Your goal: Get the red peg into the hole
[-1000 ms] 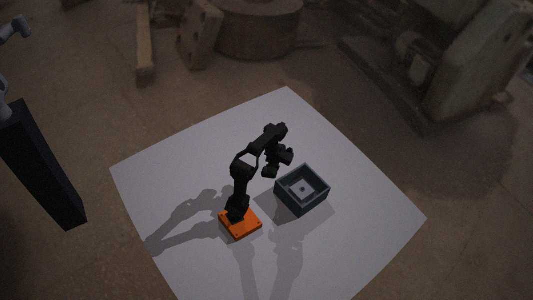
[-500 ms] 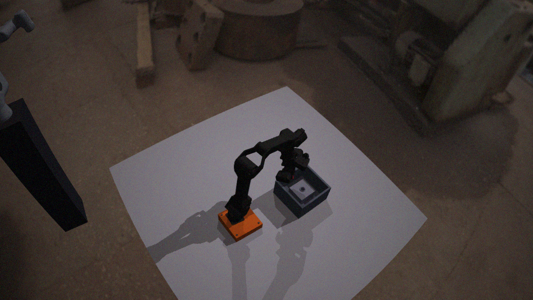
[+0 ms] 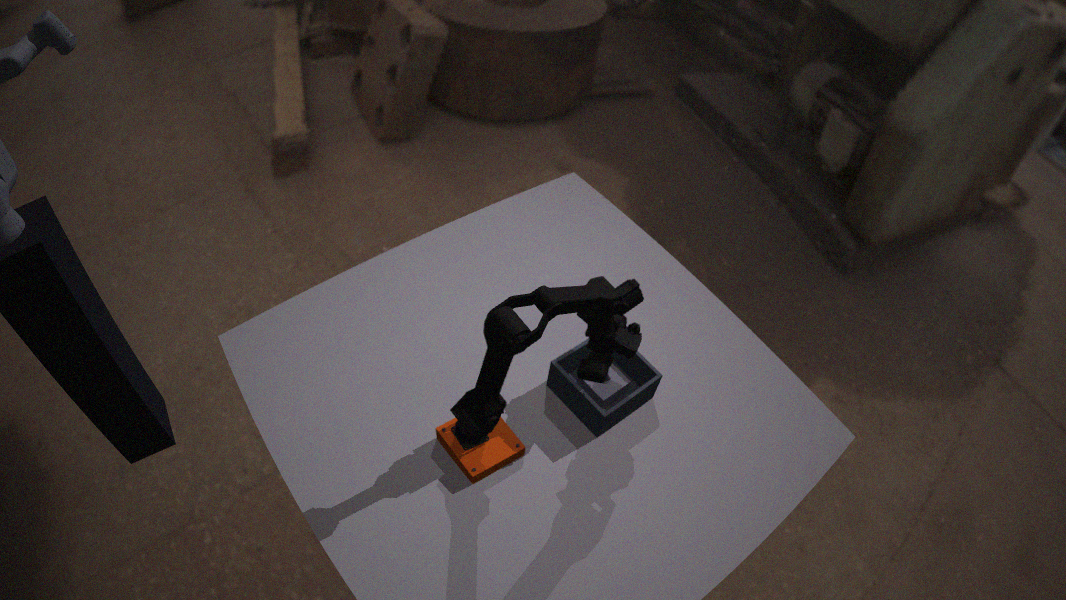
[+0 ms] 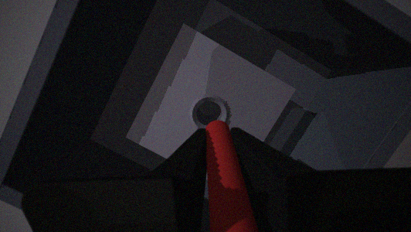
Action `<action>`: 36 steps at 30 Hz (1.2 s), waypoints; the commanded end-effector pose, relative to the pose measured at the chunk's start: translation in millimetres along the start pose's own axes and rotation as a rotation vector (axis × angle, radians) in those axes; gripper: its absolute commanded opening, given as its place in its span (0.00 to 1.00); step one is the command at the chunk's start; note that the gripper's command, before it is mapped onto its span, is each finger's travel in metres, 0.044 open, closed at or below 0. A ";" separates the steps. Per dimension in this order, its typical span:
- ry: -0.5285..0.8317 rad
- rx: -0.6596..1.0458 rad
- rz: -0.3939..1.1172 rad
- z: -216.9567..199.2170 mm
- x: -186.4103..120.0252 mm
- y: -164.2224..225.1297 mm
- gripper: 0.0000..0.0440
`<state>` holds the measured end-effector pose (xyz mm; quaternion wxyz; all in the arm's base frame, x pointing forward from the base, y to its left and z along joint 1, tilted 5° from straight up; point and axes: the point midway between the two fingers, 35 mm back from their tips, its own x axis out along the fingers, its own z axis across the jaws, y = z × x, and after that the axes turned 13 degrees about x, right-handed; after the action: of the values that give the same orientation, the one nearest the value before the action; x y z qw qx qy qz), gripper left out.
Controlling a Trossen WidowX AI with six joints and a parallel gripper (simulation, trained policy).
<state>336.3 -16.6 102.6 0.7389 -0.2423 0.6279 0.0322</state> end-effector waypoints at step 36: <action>-0.070 -0.177 0.211 50.6 26.0 -33.2 1.00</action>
<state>386.9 -35.7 85.9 0.7215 -0.2412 0.6294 0.1585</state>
